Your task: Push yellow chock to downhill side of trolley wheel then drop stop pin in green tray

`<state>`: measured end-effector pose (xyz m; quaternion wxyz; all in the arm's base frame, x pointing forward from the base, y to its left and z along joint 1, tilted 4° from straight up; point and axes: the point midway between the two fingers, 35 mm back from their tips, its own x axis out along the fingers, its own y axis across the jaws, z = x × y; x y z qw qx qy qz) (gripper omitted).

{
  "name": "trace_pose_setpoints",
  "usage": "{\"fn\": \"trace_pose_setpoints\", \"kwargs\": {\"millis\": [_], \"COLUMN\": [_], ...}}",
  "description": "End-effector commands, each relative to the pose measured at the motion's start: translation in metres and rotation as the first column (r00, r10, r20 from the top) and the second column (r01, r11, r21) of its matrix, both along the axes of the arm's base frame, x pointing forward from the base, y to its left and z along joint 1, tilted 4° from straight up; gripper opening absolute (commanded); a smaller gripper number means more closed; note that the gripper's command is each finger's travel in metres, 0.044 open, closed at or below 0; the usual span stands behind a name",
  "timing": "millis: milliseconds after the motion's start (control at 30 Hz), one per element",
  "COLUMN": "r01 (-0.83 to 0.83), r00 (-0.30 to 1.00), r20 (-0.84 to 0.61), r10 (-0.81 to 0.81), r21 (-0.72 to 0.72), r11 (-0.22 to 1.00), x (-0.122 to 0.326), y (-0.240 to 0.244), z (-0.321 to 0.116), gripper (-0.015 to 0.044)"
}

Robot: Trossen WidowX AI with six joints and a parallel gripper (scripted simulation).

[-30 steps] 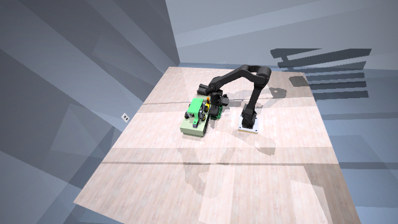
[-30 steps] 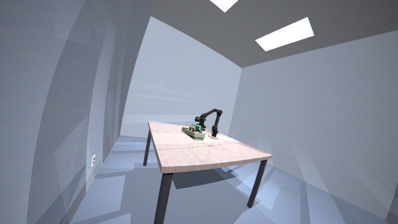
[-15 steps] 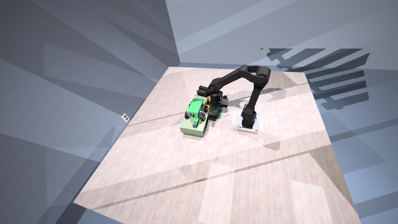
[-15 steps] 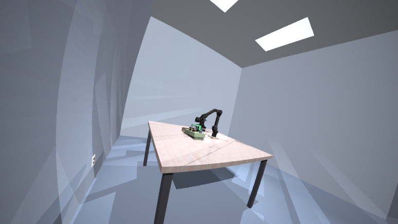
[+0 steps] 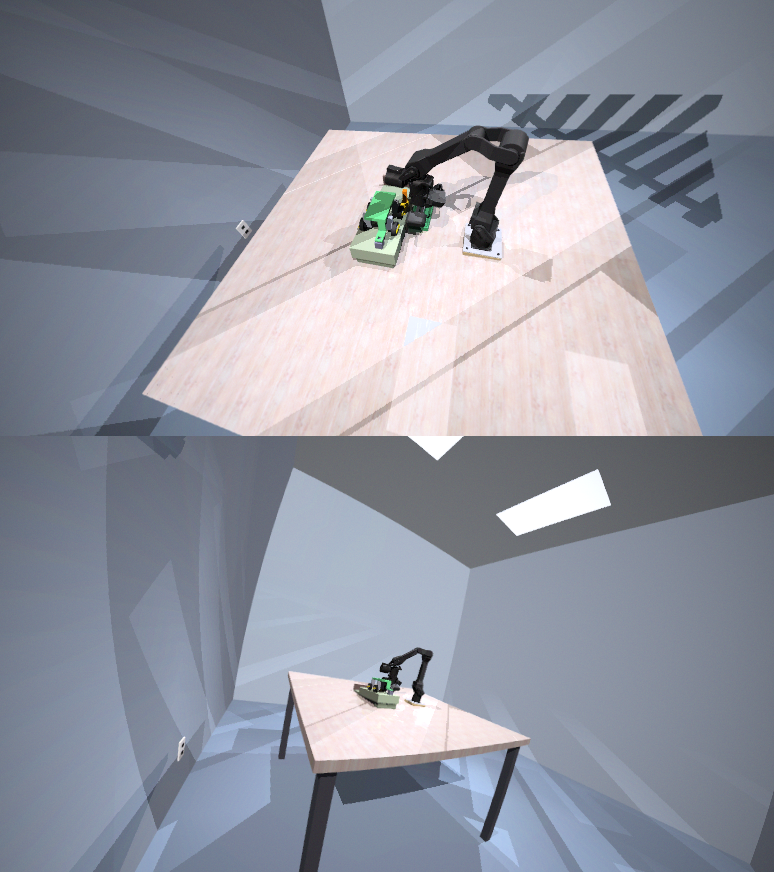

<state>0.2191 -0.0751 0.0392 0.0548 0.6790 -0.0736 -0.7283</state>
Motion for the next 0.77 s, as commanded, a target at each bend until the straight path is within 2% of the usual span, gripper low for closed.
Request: {"fn": "trace_pose_setpoints", "kwargs": {"millis": [0,133,733], "r01": [0.005,0.005,0.005], "r00": [1.000,1.000,1.000], "r20": [0.017,0.017,0.018], "r10": [-0.005,-0.005,-0.005], "r21": [-0.002,-0.002,-0.002], "r11": [1.000,1.000,1.000], "x": [0.002,0.002,0.007], "y": [0.000,0.000,0.002], "z": [0.015,0.027,0.080], "gripper": [0.0340,0.0440,0.0440]}}
